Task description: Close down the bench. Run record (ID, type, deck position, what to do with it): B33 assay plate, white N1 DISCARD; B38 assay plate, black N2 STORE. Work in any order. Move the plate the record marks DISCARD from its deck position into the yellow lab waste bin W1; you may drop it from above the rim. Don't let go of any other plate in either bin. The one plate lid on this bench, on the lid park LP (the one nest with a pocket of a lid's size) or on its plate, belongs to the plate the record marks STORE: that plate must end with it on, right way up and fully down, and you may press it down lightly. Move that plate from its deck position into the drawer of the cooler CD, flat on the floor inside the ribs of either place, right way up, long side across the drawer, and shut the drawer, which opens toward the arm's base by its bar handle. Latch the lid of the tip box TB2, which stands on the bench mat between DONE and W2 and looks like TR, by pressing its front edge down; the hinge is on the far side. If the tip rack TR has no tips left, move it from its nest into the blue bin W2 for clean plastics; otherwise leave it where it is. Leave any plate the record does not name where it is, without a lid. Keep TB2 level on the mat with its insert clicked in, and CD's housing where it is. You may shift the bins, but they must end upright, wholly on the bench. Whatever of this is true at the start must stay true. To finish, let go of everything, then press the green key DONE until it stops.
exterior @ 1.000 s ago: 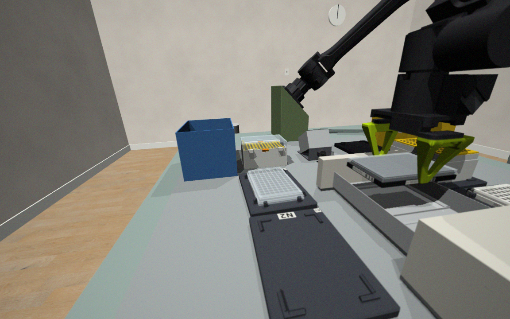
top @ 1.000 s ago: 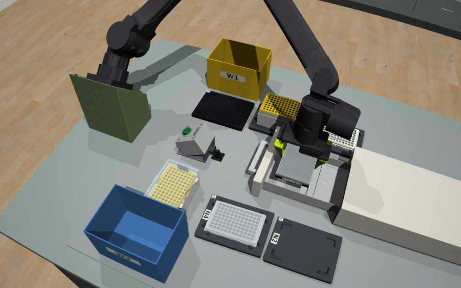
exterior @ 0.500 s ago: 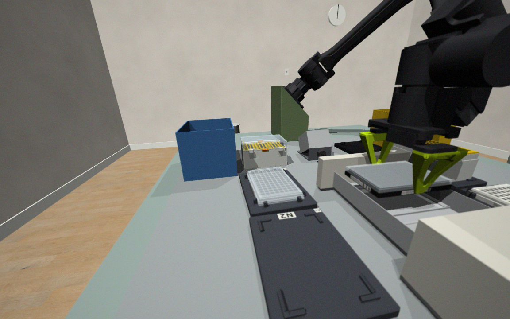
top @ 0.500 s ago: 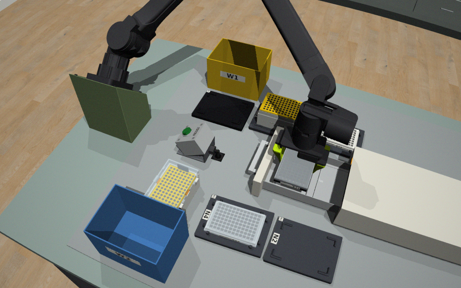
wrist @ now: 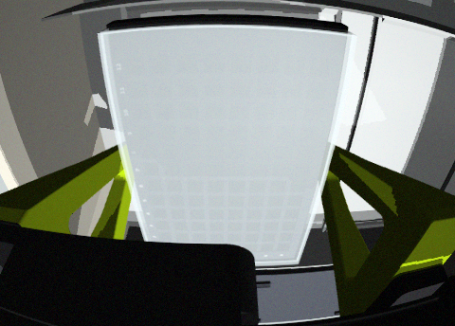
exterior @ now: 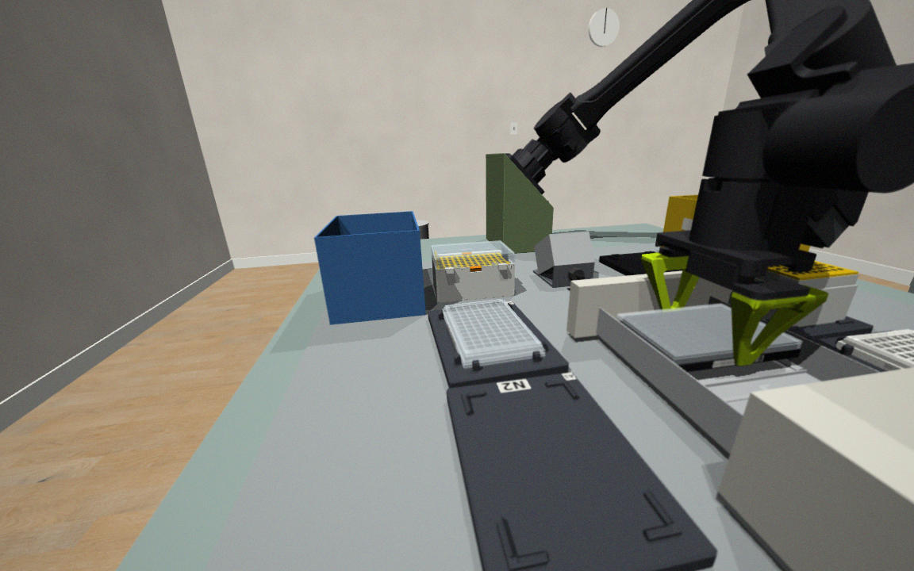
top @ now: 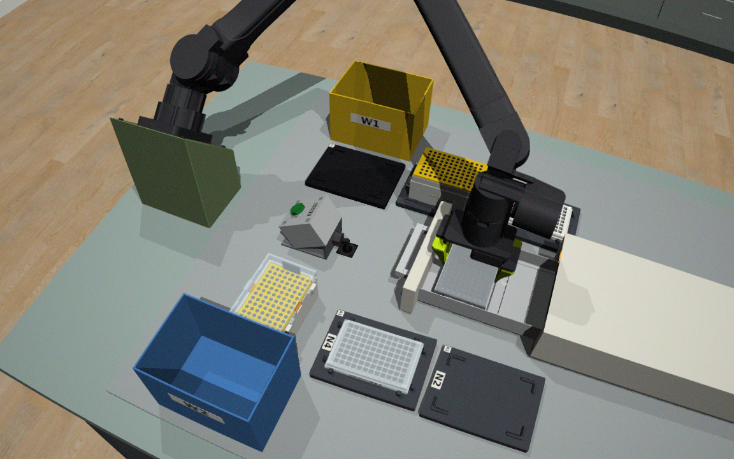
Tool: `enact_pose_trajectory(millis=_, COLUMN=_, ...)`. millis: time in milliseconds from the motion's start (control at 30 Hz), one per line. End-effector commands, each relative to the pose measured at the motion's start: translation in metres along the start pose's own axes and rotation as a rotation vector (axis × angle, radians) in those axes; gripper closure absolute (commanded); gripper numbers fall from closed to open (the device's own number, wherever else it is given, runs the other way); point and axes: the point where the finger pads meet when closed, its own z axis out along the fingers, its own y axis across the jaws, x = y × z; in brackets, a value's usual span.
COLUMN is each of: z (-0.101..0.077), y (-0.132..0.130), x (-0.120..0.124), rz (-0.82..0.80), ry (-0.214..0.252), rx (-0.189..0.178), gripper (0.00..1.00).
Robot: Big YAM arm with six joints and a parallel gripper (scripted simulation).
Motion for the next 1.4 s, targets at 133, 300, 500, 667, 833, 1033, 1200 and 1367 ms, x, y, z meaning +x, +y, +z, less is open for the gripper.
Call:
enact_pose_trajectory(millis=133, z=-0.0129, y=-0.0121, x=-0.002, rz=-0.007, ry=-0.002, rx=0.032, gripper=1.0)
enact_pose_trajectory(millis=300, z=-0.0129, y=-0.0125, x=-0.0021, rz=-0.007, ry=-0.002, rx=0.032, gripper=1.0)
enact_pose_trajectory(millis=500, z=-0.0129, y=-0.0128, x=-0.0022, rz=-0.007, ry=-0.002, rx=0.032, gripper=1.0)
enact_pose_trajectory(millis=667, z=-0.013, y=-0.0132, x=-0.0024, rz=-0.007, ry=-0.002, rx=0.032, gripper=1.0)
enact_pose_trajectory(millis=833, z=-0.013, y=-0.0136, x=-0.0025, rz=-0.007, ry=-0.002, rx=0.032, gripper=1.0)
enact_pose_trajectory(millis=1033, z=-0.013, y=-0.0139, x=-0.0026, rz=-0.007, ry=-0.002, rx=0.032, gripper=1.0)
enact_pose_trajectory(millis=1200, z=-0.016, y=-0.0209, x=-0.0024, rz=-0.001, ry=-0.003, rx=0.04, gripper=1.0)
enact_pose_trajectory(millis=1367, z=-0.0144, y=-0.0205, x=-0.0031, rz=-0.001, ry=-0.003, rx=0.035, gripper=1.0)
